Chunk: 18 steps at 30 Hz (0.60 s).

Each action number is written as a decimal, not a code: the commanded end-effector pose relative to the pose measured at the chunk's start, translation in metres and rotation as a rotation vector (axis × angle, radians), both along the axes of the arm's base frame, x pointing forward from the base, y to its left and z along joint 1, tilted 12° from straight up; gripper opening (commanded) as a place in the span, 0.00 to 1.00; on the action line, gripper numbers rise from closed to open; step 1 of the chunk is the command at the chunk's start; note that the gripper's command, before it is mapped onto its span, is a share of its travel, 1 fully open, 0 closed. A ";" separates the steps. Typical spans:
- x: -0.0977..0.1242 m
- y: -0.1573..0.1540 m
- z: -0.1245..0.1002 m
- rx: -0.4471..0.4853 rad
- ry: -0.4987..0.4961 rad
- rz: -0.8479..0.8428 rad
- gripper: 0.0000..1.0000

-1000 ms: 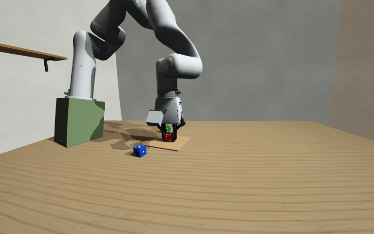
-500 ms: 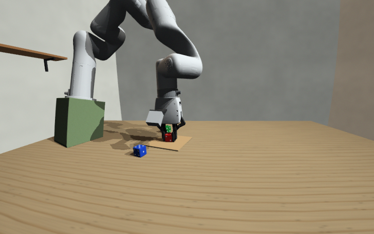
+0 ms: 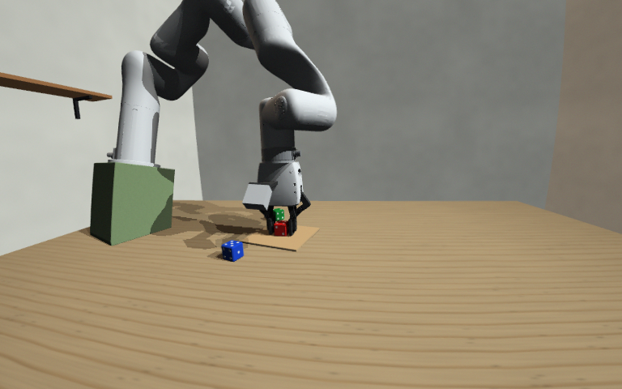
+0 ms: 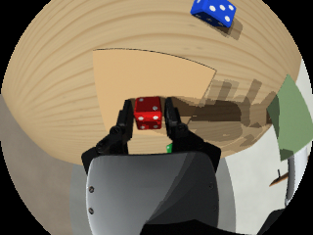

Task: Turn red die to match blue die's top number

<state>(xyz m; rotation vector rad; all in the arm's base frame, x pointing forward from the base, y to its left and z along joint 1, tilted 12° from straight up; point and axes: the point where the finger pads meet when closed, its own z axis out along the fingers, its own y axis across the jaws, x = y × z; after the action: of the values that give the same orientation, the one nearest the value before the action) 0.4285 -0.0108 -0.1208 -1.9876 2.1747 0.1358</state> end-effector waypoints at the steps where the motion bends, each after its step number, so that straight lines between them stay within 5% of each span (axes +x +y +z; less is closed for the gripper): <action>1: 0.001 0.000 0.001 0.000 -0.003 0.000 0.47; 18: -0.001 -0.006 0.028 0.000 -0.003 0.000 0.47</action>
<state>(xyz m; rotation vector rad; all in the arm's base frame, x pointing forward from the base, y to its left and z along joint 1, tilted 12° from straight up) 0.4274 -0.0136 -0.1065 -1.9875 2.1745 0.1359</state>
